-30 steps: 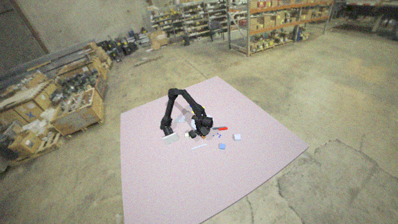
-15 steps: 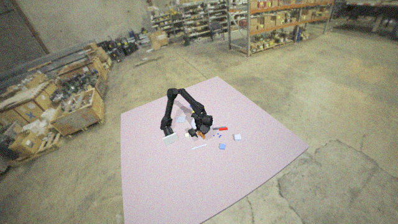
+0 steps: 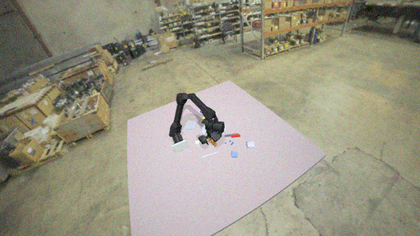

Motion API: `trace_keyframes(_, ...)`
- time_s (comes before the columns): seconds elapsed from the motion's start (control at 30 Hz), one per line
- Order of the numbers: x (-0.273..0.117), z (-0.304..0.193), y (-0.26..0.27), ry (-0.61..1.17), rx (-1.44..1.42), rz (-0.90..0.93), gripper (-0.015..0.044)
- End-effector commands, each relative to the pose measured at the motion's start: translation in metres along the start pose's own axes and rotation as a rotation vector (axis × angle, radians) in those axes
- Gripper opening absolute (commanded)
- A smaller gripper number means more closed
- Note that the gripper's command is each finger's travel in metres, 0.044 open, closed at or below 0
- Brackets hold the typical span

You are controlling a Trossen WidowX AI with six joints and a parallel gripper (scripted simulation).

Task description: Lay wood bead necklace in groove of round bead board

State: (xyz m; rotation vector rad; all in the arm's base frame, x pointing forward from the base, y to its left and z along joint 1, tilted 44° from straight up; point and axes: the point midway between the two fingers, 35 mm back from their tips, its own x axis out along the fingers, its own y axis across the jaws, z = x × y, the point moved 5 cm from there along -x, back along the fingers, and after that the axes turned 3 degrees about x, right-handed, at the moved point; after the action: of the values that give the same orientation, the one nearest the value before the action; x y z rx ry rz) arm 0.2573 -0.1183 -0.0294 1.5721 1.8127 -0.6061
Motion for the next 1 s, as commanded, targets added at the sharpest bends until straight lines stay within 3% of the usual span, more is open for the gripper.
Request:
trace_keyframes(0.0,0.0,0.0,0.0,-0.002,-0.003,-0.005,0.044)
trace_keyframes(0.37,0.0,0.0,0.0,-0.002,-0.003,-0.005,0.044)
trace_keyframes(0.53,-0.013,0.011,-0.001,-0.003,-0.163,-0.005,0.031)
trace_keyframes(0.97,-0.006,0.011,0.0,-0.012,-0.164,0.001,0.031)
